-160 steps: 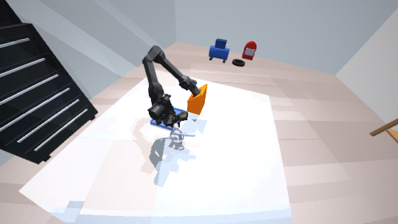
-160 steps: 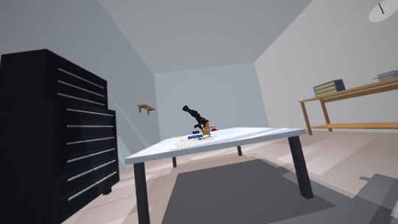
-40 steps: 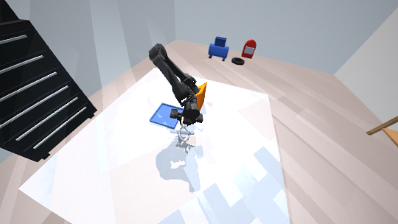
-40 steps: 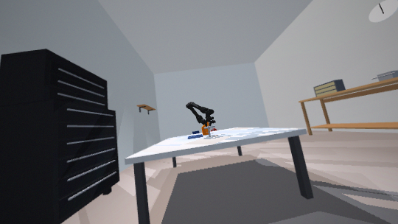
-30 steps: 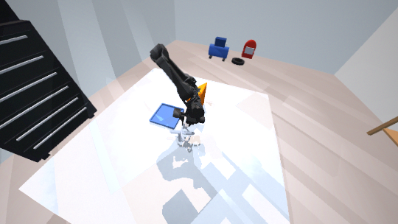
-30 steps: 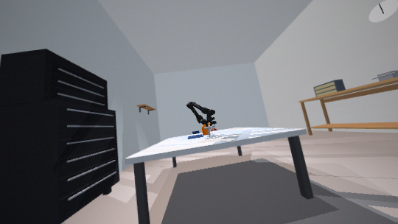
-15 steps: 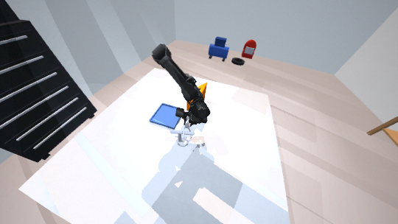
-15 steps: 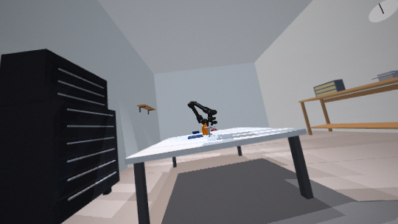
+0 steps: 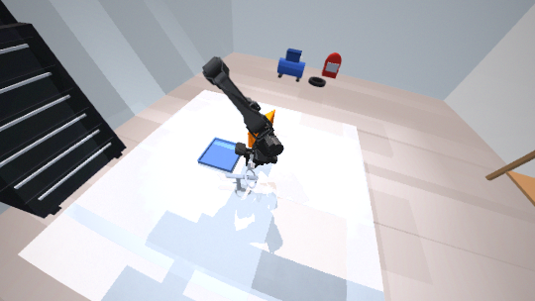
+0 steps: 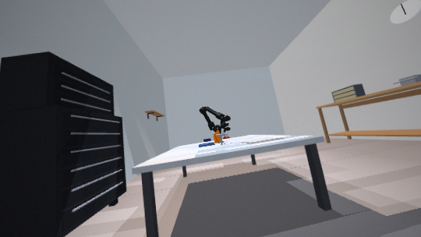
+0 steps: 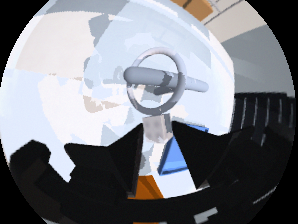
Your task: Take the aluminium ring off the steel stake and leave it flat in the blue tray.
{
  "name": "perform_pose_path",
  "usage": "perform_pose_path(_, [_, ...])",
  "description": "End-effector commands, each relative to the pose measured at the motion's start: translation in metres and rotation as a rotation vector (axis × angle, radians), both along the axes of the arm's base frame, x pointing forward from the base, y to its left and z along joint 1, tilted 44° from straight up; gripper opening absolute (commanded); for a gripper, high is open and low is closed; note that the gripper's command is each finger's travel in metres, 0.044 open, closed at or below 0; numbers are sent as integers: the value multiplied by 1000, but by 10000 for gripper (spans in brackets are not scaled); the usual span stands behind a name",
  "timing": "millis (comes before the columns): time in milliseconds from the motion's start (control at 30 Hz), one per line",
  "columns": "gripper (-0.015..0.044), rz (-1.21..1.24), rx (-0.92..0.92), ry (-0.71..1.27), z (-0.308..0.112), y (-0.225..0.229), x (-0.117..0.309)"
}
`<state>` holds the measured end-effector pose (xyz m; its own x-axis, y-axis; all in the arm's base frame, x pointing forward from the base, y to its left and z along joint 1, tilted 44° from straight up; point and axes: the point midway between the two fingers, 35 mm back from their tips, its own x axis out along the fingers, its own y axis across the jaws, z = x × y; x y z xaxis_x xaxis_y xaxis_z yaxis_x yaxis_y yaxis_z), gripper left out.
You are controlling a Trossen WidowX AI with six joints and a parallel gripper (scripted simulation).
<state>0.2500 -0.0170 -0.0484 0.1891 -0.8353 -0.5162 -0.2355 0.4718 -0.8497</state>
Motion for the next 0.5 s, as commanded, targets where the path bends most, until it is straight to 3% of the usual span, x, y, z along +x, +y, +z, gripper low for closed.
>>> perform_pose_path(0, [0, 0, 4, -3, -1, 5, 1])
perform_pose_path(467, [0, 0, 4, -3, -4, 13, 0])
